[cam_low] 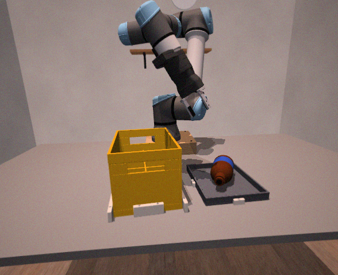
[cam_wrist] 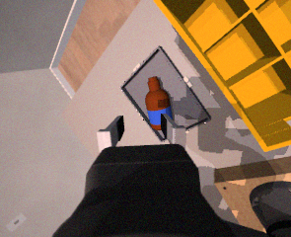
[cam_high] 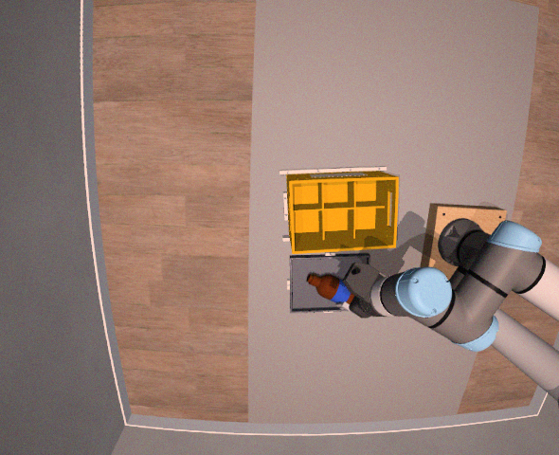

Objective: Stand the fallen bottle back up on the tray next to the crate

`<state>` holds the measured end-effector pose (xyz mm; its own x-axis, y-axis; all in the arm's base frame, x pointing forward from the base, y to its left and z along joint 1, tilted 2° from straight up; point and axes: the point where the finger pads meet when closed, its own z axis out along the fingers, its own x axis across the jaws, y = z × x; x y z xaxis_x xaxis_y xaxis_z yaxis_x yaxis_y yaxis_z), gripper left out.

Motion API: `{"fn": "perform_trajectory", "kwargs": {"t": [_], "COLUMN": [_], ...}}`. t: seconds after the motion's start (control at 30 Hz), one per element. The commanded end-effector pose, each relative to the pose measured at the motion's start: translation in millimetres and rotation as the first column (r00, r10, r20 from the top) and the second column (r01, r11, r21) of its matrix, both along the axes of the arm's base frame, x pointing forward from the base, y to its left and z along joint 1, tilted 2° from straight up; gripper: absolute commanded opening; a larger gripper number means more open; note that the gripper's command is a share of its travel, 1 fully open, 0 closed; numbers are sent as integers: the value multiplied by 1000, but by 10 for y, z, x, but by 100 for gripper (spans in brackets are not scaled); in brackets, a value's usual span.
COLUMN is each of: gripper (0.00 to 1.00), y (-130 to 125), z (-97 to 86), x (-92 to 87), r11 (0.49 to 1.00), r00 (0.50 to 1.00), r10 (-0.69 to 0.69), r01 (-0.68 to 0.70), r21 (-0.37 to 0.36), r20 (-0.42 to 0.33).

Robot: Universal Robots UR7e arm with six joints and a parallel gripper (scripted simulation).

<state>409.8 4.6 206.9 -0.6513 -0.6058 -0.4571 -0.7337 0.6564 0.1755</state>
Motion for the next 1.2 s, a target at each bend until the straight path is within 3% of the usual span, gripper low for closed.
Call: {"fn": "perform_trajectory", "kwargs": {"t": [0.0,0.17,0.23,0.63,1.13,1.17], "gripper": [100,100,100,100,100,0], "y": [94,202,202,459,524,524], "z": [-158,-277,-277,-530,-594,-594], "x": [156,265,265,520,579,579], "r11": [989,969,969,885,858,858], "r00": [998,995,995,983,979,979], "r10": [19,45,45,91,100,100], "r01": [-27,-65,-65,-152,-174,-174], "r21": [-148,-239,-239,-440,-483,-483], "r20": [-53,-86,-86,-157,-176,-176]}}
